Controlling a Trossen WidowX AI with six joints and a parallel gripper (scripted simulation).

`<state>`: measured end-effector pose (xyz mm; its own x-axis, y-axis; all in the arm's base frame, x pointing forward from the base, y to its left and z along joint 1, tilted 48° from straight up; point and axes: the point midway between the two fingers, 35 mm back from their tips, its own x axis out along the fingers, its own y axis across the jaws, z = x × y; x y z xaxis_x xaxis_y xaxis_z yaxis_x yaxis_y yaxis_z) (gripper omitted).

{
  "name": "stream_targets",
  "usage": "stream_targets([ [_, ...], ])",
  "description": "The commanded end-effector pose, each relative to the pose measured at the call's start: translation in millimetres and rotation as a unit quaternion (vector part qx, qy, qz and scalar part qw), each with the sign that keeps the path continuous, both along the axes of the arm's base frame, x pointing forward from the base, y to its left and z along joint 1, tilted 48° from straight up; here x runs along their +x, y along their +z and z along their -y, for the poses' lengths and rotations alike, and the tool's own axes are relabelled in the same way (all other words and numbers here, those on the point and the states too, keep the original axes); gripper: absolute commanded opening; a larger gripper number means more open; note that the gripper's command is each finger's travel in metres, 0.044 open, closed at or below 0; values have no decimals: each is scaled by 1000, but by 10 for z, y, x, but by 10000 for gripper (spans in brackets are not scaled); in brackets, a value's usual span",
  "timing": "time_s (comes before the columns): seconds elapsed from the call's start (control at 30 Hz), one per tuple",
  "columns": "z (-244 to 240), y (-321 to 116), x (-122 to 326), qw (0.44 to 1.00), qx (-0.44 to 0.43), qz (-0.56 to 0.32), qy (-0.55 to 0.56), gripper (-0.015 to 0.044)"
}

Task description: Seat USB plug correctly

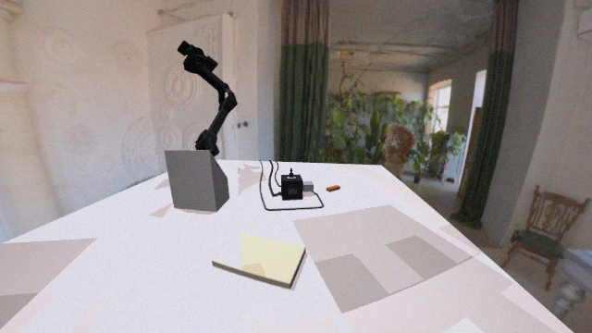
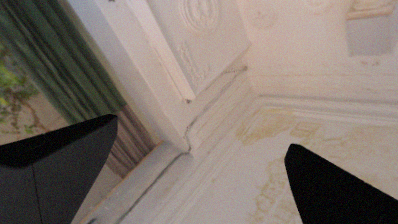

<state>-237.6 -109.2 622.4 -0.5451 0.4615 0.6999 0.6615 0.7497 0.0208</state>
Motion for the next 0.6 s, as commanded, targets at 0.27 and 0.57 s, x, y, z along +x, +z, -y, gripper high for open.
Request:
stream_targets([
  [0.27,1430,-150,150,964,239,43,104,440],
  [0.57,2955,-781,1066,848,464,17,255,440],
])
